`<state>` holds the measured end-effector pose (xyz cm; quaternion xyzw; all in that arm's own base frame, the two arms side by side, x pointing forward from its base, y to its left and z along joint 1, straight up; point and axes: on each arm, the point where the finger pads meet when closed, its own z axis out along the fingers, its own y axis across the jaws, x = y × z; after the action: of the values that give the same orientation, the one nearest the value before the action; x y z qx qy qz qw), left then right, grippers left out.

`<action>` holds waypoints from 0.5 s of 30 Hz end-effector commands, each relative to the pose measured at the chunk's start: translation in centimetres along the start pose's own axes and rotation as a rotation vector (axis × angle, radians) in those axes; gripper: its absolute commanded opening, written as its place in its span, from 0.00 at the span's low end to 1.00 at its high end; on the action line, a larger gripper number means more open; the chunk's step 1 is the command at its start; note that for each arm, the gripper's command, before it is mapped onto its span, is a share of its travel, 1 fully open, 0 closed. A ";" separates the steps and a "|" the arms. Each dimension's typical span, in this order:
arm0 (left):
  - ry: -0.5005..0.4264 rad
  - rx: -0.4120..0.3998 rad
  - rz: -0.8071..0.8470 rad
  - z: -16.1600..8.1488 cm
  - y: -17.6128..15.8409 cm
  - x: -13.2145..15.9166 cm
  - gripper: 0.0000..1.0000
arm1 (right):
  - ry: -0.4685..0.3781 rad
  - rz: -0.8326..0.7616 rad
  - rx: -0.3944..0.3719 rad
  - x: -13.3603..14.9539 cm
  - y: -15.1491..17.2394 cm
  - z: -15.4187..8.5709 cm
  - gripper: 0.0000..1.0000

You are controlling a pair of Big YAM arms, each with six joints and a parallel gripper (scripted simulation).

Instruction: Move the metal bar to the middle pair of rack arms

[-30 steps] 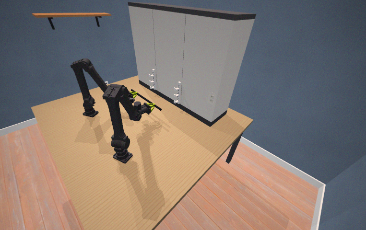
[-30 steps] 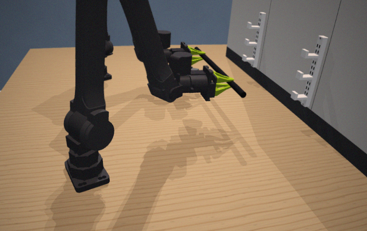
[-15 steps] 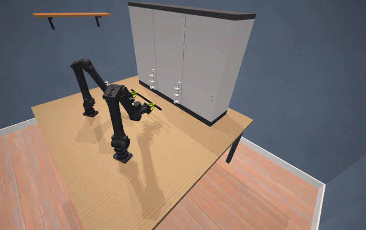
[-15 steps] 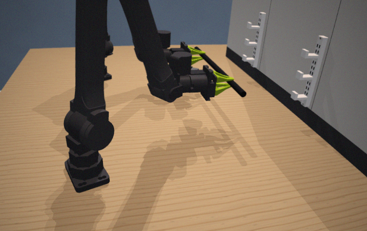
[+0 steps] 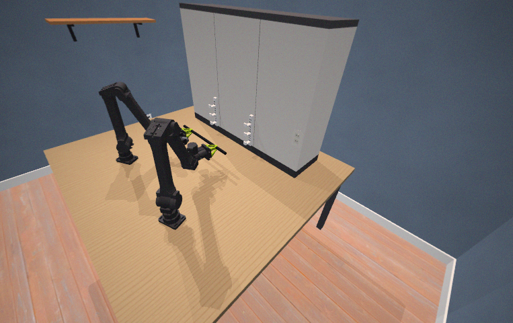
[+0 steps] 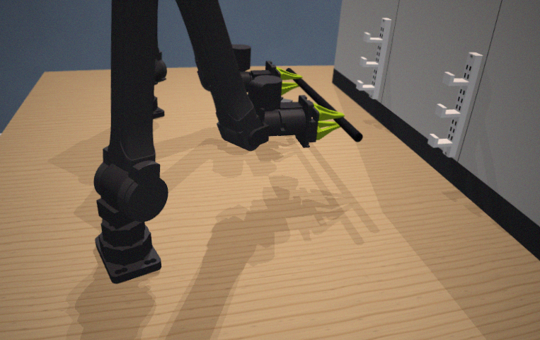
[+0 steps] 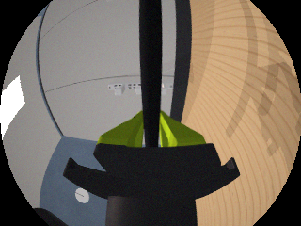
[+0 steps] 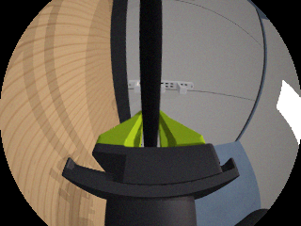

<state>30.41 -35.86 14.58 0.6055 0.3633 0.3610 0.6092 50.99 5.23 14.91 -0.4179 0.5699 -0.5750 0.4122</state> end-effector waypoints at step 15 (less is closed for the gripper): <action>0.009 -0.019 0.001 -0.2 0.2 0.2 0.00 | 0.011 0.036 0.049 0.1 -1.4 0.0 0.00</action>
<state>30.29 -35.79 14.72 0.6025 0.3630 0.3606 0.6126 50.85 5.28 15.10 -0.4159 0.5667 -0.5778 0.4148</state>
